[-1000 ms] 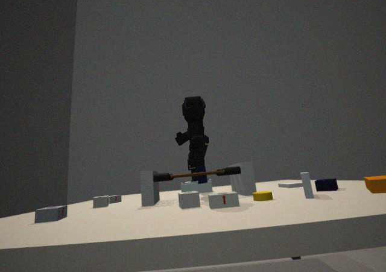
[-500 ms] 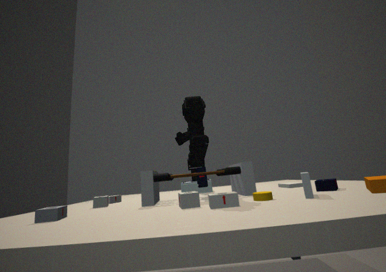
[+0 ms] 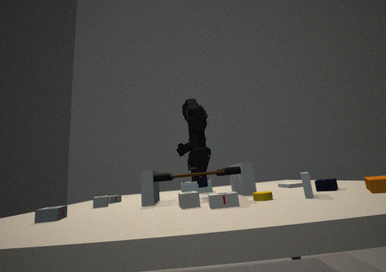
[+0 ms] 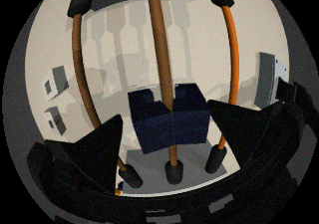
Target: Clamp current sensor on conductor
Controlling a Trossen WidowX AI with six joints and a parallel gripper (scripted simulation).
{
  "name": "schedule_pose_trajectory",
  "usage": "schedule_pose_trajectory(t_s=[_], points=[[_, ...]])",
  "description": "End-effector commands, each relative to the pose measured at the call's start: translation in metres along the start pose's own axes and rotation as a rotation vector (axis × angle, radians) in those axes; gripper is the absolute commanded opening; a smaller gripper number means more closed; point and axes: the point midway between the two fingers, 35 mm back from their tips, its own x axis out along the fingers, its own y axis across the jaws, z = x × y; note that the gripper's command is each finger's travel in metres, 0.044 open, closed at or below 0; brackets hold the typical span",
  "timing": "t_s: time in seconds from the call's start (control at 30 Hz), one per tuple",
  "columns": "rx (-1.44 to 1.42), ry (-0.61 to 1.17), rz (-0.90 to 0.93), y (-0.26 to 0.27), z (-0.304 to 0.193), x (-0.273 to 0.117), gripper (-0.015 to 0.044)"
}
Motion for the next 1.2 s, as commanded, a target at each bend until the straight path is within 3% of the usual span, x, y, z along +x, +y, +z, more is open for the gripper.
schedule_pose_trajectory(t_s=[0.0, 0.5, 1.17], points=[[0.003, -0.003, -0.005, -0.001, 0.000, 0.007, 0.0440], [0.003, -0.003, -0.005, -0.001, 0.000, 0.029, 0.0440], [0.000, 0.000, -0.001, -0.001, 0.000, 0.024, 0.0307]])
